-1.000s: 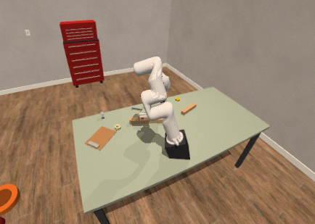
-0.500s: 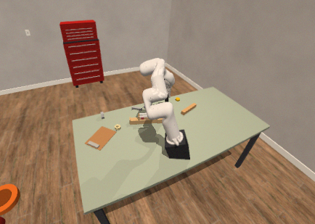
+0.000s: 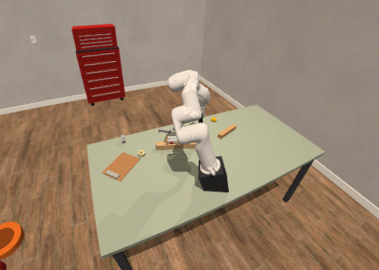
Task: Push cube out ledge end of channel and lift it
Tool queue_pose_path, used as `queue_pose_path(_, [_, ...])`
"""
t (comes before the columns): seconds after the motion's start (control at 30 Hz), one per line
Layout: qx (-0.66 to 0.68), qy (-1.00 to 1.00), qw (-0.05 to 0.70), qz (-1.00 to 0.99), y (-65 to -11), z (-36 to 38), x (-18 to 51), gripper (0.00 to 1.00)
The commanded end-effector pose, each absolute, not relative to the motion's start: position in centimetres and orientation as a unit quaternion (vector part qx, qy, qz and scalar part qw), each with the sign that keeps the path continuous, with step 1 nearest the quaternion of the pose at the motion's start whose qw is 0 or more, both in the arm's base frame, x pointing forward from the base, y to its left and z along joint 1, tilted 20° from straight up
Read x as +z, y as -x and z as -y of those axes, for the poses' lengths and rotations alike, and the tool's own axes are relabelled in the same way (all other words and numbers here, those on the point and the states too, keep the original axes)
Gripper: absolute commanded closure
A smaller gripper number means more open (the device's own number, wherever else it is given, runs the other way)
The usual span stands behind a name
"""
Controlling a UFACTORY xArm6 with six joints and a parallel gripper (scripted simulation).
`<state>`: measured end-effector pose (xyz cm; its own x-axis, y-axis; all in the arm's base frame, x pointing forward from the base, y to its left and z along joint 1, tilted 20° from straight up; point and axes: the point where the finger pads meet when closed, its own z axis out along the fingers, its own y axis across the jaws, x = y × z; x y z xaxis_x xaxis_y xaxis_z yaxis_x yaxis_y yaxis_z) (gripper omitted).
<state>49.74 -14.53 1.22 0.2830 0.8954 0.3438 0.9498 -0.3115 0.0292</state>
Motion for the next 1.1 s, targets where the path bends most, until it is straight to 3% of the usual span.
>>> queue_pose_path(0.0, [-0.151,0.796,0.089,0.580,-49.9,14.6,1.4,0.62])
queue_pose_path(0.4, [-0.151,0.796,0.089,0.580,-49.9,14.5,1.0,0.62])
queue_pose_path(1.07, [-0.151,0.796,0.089,0.580,-51.2,11.8,-7.1,0.62])
